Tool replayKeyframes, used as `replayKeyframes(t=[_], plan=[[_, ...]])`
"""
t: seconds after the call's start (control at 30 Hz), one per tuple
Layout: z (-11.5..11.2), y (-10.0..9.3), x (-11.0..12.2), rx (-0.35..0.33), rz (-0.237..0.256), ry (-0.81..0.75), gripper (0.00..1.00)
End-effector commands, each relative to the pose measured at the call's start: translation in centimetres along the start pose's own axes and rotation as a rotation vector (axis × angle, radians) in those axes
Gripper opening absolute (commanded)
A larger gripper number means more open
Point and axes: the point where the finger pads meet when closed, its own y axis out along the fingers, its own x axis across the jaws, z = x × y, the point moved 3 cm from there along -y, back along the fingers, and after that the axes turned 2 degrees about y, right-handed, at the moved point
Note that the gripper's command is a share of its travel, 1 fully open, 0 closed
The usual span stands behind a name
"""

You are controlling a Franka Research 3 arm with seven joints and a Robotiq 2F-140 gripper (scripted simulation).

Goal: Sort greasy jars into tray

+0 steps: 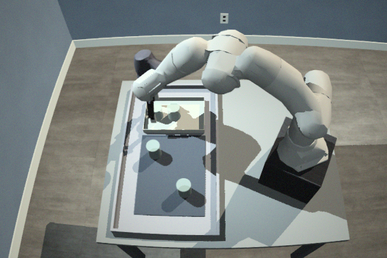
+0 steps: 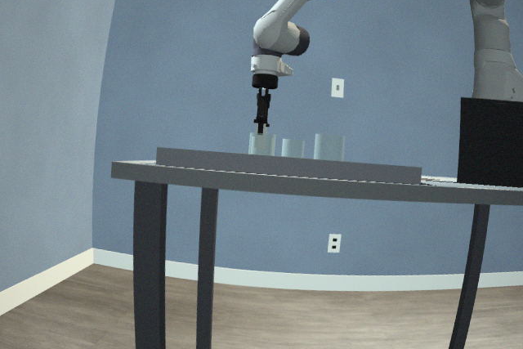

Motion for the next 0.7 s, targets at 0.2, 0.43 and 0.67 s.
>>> replayKeyframes(t=[0.2,0.43,0.67], plan=[[-0.2,-0.1,0.0,-0.006,0.000,-0.001,1.00],[-0.2,-1.7,0.0,-0.006,0.000,-0.001,1.00],[-0.2,-3.6,0.0,-0.006,0.000,-0.001,1.00]])
